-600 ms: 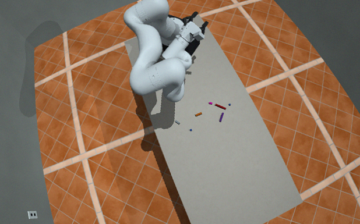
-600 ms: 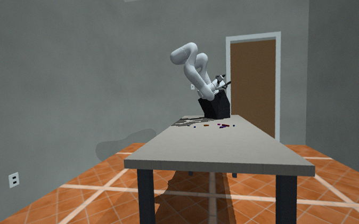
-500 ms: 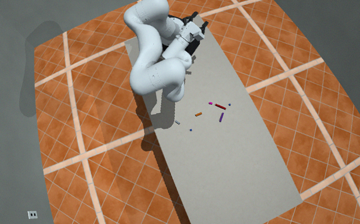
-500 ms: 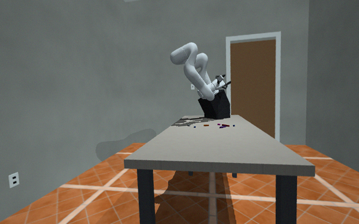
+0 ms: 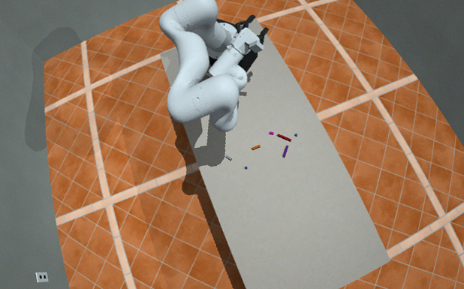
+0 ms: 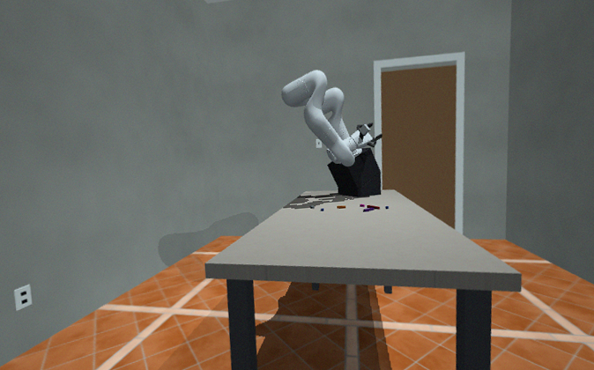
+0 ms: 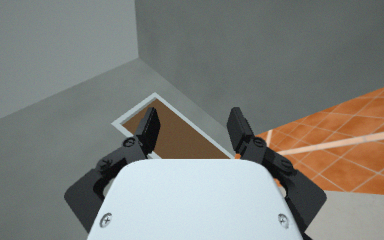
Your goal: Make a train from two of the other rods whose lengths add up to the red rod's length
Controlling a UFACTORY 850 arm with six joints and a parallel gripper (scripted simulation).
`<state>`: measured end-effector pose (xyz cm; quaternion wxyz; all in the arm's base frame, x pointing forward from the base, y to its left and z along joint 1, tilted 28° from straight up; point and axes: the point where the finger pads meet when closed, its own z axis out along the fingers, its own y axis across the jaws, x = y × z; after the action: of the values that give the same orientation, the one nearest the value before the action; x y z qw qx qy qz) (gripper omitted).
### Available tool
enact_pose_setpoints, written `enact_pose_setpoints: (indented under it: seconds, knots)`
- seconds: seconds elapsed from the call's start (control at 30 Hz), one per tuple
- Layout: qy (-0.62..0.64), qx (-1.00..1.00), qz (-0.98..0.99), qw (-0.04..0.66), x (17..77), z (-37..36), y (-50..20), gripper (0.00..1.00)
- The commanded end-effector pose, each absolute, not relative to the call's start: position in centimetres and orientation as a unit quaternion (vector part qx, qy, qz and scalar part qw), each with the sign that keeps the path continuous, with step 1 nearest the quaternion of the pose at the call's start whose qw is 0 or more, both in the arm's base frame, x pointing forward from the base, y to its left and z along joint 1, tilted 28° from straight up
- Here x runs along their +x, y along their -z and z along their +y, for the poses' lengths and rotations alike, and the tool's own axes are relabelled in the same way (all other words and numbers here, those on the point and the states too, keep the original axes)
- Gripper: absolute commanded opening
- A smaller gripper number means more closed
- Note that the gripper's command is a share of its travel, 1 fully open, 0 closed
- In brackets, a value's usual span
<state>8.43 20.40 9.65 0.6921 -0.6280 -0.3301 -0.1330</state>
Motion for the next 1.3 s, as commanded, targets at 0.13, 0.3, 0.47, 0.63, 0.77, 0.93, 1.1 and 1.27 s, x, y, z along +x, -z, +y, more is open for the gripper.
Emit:
enact_pose_setpoints:
  seconds: [0.13,0.3,0.47,0.63,0.77,0.93,1.1,1.27]
  knots:
    - [0.131,-0.628,-0.330,0.692,8.5,20.4,-9.7,1.00]
    - [0.120,-0.629,-0.331,0.693,8.7,20.2,-9.5,1.00]
    - [0.103,-0.631,-0.333,0.693,9.2,19.8,-9.2,1.00]
    - [0.075,-0.634,-0.337,0.692,9.9,19.3,-8.8,1.00]
    - [0.036,-0.642,-0.342,0.686,11.0,18.5,-8.2,1.00]
    - [-0.013,-0.655,-0.348,0.671,12.7,17.3,-7.4,1.00]
    - [-0.041,-0.664,-0.351,0.659,13.7,16.6,-7.0,1.00]
    - [-0.085,-0.683,-0.355,0.633,15.6,15.4,-6.4,1.00]
